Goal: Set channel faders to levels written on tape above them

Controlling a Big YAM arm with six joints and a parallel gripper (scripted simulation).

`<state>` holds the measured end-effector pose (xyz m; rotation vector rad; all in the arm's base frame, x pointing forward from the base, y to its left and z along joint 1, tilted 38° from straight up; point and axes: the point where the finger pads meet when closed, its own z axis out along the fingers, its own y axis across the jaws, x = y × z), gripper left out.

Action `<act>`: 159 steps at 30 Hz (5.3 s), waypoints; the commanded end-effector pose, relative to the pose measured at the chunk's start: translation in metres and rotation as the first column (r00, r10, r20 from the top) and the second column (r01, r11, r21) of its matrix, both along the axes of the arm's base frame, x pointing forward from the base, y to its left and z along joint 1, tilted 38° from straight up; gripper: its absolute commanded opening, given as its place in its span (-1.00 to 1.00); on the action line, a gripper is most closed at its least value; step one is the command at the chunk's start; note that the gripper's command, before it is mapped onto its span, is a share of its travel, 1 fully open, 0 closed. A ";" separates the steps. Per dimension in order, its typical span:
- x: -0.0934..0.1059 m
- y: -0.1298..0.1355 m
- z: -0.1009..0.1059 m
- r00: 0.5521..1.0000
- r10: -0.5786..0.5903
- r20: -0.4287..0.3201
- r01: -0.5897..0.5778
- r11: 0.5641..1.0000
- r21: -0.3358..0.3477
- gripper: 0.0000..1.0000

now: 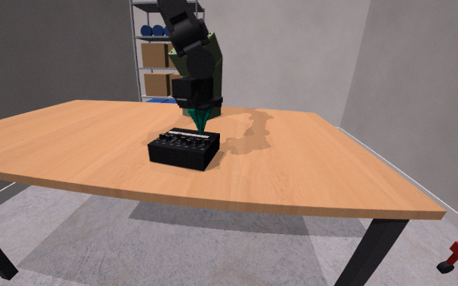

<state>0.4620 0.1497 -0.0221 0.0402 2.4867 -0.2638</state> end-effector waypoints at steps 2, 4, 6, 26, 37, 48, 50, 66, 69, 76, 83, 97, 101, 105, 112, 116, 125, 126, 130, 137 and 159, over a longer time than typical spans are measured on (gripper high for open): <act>-0.005 0.005 -0.009 1.000 0.009 -0.008 -0.009 1.000 -0.006 -1.00; -0.005 0.005 -0.009 1.000 0.009 -0.008 -0.009 1.000 -0.006 -1.00; -0.005 0.005 -0.009 1.000 0.009 -0.008 -0.009 1.000 -0.006 -1.00; -0.005 0.005 -0.009 1.000 0.009 -0.008 -0.009 1.000 -0.006 -1.00; -0.006 0.004 -0.009 1.000 0.009 -0.009 -0.009 1.000 -0.006 -1.00; -0.006 0.004 -0.009 1.000 0.009 -0.008 -0.009 1.000 -0.006 -1.00; -0.006 0.004 -0.009 1.000 0.009 -0.008 -0.009 1.000 -0.006 -1.00; -0.006 0.004 -0.009 1.000 0.009 -0.008 -0.009 1.000 -0.006 -1.00; -0.006 0.004 -0.009 1.000 0.009 -0.008 -0.009 1.000 -0.006 -1.00; -0.006 0.004 -0.009 1.000 0.009 -0.008 -0.009 1.000 -0.006 -1.00; -0.006 0.004 -0.009 1.000 0.009 -0.008 -0.009 1.000 -0.006 -1.00; -0.006 0.004 -0.009 1.000 0.009 -0.008 -0.009 1.000 -0.006 -1.00; -0.006 0.004 -0.009 1.000 0.009 -0.008 -0.009 1.000 -0.006 -1.00; -0.006 0.004 -0.009 1.000 0.009 -0.008 -0.009 1.000 -0.006 -1.00; -0.006 0.004 -0.009 1.000 0.009 -0.008 -0.009 1.000 -0.006 -1.00; -0.006 0.004 -0.009 1.000 0.009 -0.008 -0.009 1.000 -0.006 -1.00; 0.000 0.000 -0.009 1.000 0.004 -0.002 -0.004 1.000 -0.005 -1.00; 0.002 -0.001 -0.008 1.000 0.003 0.000 -0.003 1.000 -0.005 -1.00; 0.008 -0.004 -0.009 1.000 -0.001 0.005 0.001 1.000 -0.004 -1.00; 0.010 -0.004 -0.011 1.000 -0.001 0.005 0.001 1.000 -0.003 -1.00; 0.008 -0.006 -0.016 1.000 0.000 -0.004 -0.001 1.000 -0.008 -1.00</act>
